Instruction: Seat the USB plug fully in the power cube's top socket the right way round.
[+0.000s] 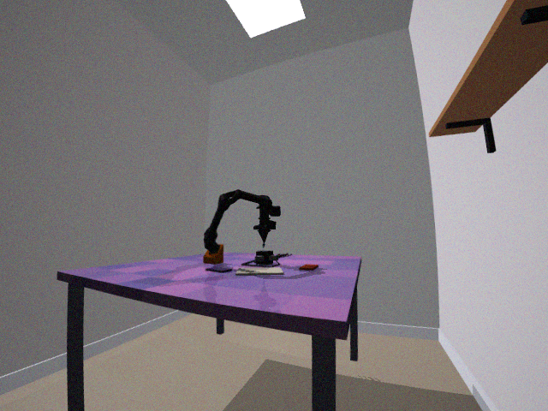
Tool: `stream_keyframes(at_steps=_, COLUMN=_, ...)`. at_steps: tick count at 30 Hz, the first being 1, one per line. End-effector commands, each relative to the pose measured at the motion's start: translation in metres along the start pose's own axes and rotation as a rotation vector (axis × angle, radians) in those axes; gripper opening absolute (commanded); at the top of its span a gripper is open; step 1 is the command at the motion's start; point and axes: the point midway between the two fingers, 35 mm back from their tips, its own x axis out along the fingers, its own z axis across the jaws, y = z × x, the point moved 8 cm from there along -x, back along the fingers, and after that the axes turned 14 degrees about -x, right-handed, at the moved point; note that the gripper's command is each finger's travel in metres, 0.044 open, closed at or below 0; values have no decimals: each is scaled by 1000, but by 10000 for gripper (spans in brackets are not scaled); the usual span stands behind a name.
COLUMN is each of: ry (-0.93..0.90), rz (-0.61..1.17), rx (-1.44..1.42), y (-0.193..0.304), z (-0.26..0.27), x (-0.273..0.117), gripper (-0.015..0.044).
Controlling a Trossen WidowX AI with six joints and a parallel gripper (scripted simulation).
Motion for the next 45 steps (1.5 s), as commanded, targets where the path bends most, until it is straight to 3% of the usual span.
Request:
stream_keyframes(at_steps=1, ry=0, rz=-1, rx=-119, y=0, z=0, x=0, gripper=0)
stream_keyframes(at_steps=20, ry=0, rz=-1, rx=-599, y=0, z=0, x=0, gripper=0)
stream_keyframes(at_steps=45, ry=0, rz=-9, rx=-595, y=0, z=0, x=1, gripper=0)
